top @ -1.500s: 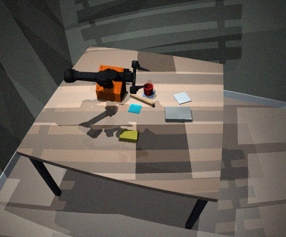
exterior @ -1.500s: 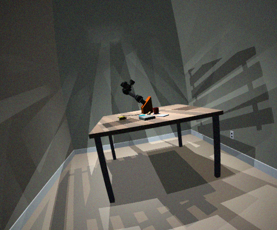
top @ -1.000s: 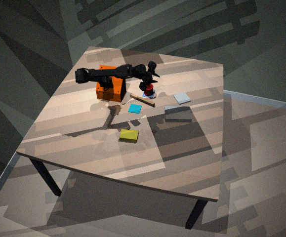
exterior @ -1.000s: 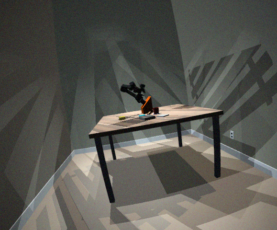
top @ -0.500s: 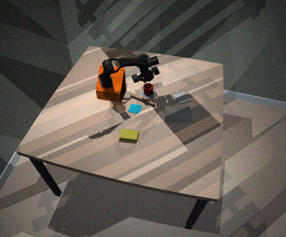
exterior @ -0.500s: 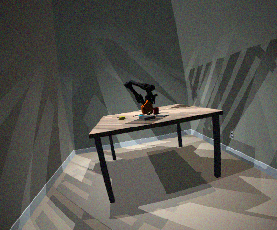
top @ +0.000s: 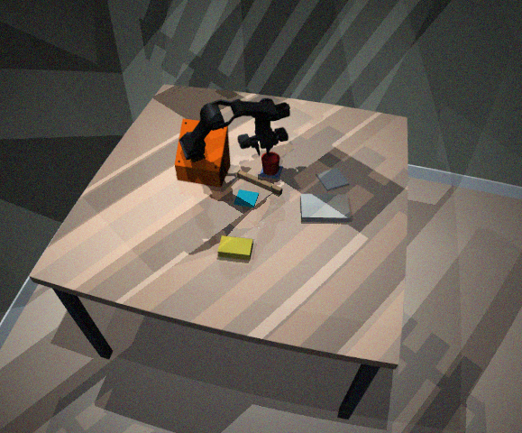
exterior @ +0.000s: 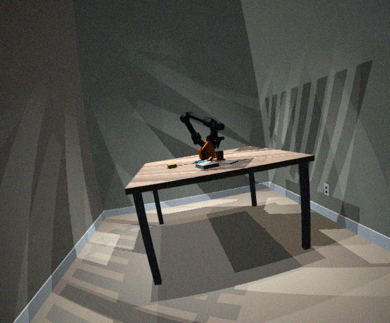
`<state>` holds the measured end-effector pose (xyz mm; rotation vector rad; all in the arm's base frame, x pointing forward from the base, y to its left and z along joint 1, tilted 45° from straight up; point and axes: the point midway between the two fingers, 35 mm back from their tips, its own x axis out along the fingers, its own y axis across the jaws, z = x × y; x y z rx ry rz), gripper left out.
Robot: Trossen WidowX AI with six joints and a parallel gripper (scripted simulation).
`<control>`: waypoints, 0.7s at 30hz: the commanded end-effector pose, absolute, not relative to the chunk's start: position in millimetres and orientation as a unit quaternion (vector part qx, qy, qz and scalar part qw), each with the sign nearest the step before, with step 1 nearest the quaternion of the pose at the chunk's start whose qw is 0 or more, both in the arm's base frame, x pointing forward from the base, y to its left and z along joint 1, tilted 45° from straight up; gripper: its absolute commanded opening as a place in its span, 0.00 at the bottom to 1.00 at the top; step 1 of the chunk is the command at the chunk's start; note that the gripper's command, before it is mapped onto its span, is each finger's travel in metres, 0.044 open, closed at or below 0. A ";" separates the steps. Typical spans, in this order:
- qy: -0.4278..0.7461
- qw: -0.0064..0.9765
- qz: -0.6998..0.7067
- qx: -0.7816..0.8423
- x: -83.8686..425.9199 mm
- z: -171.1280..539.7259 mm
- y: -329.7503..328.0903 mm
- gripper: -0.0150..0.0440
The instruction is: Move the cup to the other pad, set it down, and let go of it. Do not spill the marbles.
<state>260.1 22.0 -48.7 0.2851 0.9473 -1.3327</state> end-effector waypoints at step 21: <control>0.422 0.674 -0.594 0.122 258.2 -77.8 -7.2 0.50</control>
